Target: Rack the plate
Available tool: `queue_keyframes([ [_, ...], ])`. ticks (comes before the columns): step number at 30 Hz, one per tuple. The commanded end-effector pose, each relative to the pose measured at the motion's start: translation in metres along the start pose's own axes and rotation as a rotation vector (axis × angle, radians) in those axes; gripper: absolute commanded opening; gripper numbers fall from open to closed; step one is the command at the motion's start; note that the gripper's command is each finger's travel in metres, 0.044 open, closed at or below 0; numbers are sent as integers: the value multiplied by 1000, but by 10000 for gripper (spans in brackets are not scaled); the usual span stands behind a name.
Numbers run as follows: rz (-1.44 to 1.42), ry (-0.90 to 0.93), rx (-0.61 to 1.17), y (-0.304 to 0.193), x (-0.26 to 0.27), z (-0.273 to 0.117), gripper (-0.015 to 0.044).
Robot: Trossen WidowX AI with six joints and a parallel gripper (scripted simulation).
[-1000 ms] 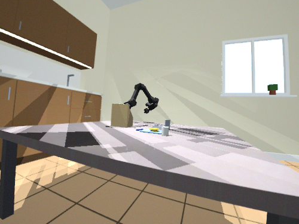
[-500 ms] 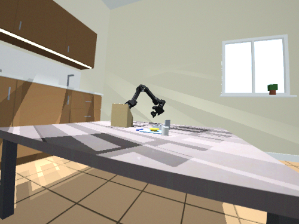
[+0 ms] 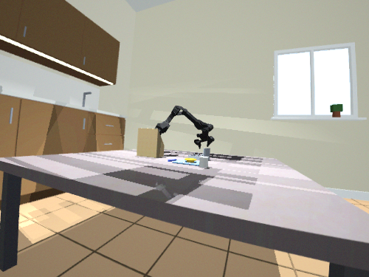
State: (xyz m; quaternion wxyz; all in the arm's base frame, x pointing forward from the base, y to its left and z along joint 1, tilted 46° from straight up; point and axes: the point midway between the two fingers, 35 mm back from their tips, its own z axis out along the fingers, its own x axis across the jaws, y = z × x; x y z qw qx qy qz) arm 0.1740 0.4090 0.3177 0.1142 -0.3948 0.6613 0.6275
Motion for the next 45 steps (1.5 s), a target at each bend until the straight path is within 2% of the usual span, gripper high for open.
queue_keyframes([
  [1,56,-43,111,-39,-4,-19,400],
  [12,357,-109,325,-137,-3,-76,400],
  [24,716,-201,519,-225,23,-158,400],
  [35,958,-295,639,-282,64,-233,400],
  [45,1258,-366,710,-313,114,-295,400],
])
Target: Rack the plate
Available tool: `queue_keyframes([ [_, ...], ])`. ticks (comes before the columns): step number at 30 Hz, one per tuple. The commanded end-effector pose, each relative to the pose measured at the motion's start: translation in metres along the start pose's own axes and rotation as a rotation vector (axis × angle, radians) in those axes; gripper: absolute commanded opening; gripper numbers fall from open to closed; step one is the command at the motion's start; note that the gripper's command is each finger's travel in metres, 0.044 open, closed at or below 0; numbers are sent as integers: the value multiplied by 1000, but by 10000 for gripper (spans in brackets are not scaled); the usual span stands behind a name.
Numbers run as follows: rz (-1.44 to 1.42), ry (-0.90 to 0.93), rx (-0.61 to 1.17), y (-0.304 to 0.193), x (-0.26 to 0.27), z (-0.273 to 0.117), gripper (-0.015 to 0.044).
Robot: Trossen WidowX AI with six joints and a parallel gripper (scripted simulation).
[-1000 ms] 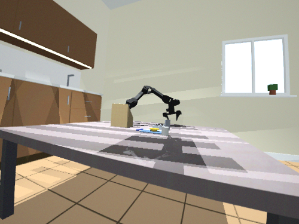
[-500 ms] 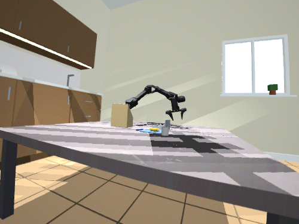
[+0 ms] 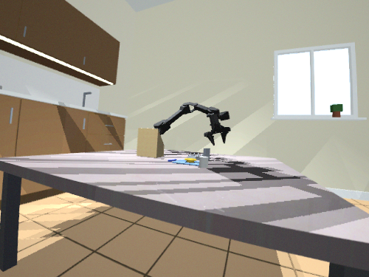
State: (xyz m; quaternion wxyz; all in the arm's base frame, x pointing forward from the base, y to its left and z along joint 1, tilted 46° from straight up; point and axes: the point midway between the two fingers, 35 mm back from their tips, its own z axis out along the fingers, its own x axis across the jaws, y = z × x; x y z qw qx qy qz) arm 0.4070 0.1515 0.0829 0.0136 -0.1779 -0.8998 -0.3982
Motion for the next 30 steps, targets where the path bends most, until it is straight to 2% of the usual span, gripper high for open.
queue_keyframes([
  [1,147,-5,49,-35,-15,-10,400],
  [15,605,21,156,-138,-33,-49,400],
  [30,1083,116,211,-232,-14,-93,400],
])
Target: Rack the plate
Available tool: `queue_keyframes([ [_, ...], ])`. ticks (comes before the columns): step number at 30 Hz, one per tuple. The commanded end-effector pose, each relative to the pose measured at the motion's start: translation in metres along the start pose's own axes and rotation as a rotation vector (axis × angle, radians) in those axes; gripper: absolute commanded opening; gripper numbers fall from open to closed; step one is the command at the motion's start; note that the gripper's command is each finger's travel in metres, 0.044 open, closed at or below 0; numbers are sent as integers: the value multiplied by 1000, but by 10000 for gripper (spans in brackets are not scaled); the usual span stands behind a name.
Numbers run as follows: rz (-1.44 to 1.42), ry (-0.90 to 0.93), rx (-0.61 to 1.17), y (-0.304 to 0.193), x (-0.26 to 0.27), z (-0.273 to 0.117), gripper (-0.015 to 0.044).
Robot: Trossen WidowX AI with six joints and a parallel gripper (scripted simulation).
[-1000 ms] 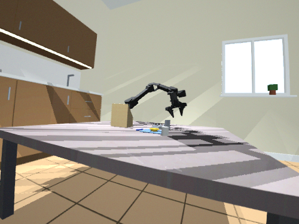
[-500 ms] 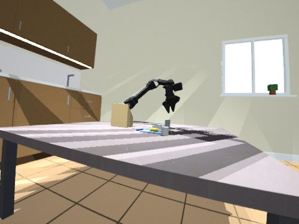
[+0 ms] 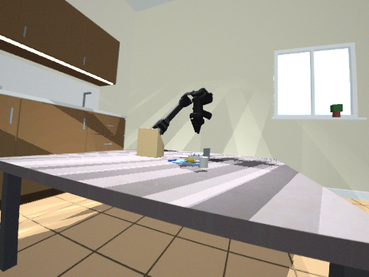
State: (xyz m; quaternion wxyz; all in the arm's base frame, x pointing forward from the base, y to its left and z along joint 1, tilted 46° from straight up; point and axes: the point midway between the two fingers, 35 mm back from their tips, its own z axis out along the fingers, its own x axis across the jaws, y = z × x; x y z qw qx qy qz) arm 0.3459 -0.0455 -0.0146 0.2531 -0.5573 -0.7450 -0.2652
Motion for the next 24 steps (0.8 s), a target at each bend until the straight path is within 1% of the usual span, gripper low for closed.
queue_keyframes([
  [1,133,36,25,-22,-16,-8,400],
  [7,152,43,28,-25,-18,-9,400],
  [9,155,42,29,-25,-18,-2,400],
  [18,157,44,29,-27,-14,98,400],
  [20,151,47,27,-28,-13,104,400],
  [24,151,47,27,-28,-13,104,400],
])
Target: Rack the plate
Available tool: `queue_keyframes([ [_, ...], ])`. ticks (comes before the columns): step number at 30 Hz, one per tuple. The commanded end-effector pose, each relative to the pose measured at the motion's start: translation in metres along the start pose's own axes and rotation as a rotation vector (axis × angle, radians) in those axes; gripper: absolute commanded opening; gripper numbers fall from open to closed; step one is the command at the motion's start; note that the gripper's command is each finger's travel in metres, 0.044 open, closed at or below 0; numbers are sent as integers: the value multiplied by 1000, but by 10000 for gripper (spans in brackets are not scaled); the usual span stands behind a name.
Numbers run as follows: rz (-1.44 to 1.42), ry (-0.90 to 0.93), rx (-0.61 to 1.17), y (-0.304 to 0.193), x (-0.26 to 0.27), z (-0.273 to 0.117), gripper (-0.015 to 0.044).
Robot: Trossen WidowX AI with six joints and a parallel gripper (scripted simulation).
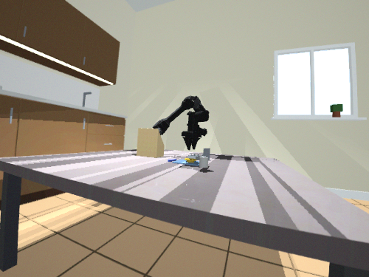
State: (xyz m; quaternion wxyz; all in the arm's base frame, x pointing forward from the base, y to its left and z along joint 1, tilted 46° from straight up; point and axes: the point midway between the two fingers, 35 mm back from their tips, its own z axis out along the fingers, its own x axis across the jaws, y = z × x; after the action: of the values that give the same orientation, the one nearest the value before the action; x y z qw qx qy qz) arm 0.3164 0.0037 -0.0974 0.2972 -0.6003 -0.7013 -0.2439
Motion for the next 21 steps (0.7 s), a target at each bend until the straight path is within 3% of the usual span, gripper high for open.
queue_keyframes([
  [1,4,6,-8,-2,1,8,400],
  [21,4,6,-9,-1,0,39,400],
])
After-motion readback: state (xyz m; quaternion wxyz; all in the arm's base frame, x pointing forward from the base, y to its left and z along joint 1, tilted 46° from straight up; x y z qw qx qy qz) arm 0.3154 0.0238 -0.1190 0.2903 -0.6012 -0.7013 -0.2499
